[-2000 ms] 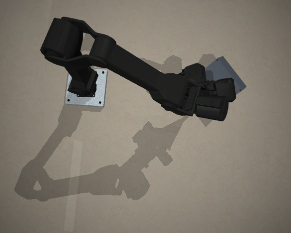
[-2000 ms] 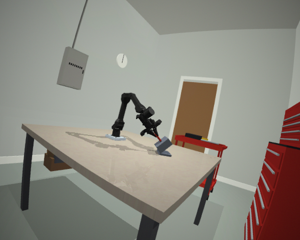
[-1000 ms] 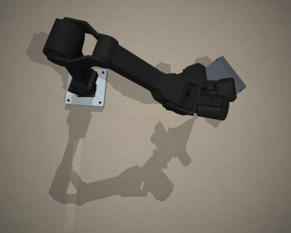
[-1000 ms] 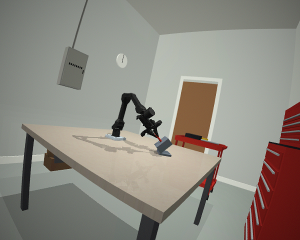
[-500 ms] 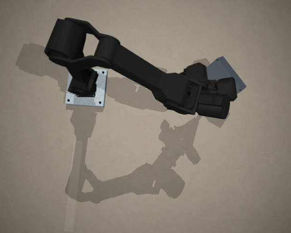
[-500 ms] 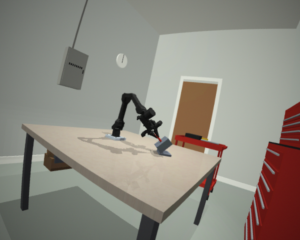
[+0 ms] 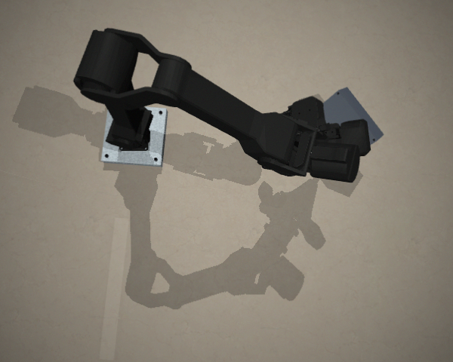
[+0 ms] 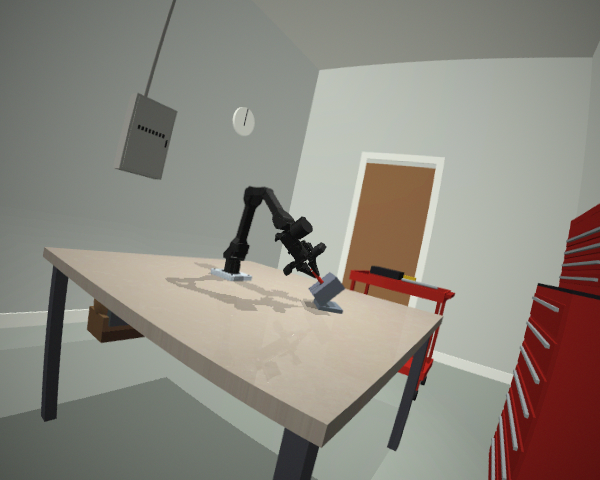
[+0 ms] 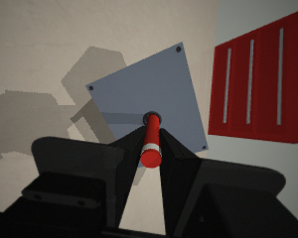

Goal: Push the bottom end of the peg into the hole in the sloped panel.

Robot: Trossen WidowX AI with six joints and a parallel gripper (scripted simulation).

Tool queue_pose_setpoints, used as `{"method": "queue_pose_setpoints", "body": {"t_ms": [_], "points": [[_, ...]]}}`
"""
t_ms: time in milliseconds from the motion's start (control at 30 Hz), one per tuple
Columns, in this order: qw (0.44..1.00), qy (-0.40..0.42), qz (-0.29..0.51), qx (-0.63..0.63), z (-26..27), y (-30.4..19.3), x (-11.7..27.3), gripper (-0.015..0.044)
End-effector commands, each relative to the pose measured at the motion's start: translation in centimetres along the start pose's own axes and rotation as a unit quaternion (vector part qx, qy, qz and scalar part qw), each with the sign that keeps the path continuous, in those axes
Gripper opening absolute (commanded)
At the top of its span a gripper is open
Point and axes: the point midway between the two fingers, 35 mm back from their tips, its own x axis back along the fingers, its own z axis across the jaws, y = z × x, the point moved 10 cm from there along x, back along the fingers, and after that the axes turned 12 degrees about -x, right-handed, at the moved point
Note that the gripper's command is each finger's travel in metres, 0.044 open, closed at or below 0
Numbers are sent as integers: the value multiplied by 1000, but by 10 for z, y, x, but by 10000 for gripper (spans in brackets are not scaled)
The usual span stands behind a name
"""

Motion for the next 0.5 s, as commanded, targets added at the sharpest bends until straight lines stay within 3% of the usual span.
{"method": "queue_pose_setpoints", "body": {"t_ms": [0, 467], "points": [[1000, 1, -1, -1, 0, 0, -4, 0], [1000, 0, -1, -1, 0, 1, -11, 0]]}}
